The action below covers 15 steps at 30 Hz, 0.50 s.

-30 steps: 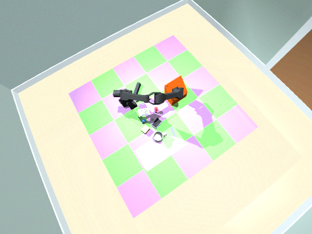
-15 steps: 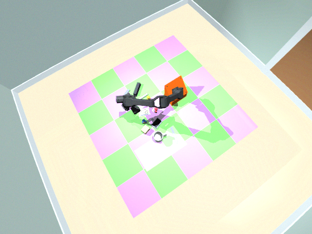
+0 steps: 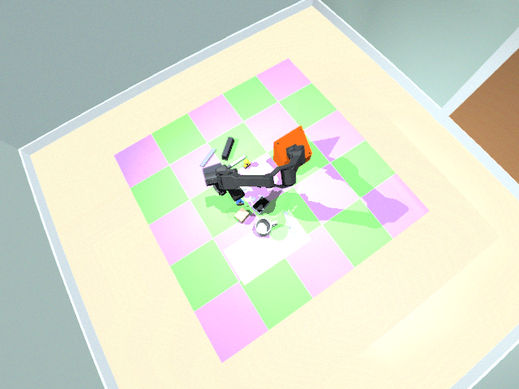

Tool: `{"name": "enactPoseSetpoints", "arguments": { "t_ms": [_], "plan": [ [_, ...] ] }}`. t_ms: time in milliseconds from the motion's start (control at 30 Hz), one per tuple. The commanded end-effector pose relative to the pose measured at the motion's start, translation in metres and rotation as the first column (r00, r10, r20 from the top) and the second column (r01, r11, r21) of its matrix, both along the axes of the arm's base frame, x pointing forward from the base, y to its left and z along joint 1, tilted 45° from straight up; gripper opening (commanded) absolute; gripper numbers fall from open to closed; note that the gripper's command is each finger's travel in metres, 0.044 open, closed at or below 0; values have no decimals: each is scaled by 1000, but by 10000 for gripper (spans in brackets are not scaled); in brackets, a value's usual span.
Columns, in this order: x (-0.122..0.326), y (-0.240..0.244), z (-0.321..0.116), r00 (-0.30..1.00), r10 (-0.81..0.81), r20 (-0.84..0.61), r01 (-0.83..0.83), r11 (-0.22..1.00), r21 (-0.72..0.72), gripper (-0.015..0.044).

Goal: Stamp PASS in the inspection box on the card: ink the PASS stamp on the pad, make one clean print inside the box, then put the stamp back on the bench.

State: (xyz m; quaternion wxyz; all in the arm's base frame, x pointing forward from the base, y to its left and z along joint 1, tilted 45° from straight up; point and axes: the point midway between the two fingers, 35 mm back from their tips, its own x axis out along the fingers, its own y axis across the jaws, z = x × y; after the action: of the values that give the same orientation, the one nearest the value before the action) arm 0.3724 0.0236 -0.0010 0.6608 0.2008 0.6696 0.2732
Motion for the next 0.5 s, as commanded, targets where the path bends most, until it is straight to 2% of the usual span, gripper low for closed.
{"name": "enactPoseSetpoints", "arguments": {
  "t_ms": [0, 467],
  "plan": [
    [-7, 13, 16, 1000, -6, 7, 6, 1000, 3, 0],
    [-47, 56, 57, 1000, -6, 6, 5, 1000, 11, 0]
  ]
}}
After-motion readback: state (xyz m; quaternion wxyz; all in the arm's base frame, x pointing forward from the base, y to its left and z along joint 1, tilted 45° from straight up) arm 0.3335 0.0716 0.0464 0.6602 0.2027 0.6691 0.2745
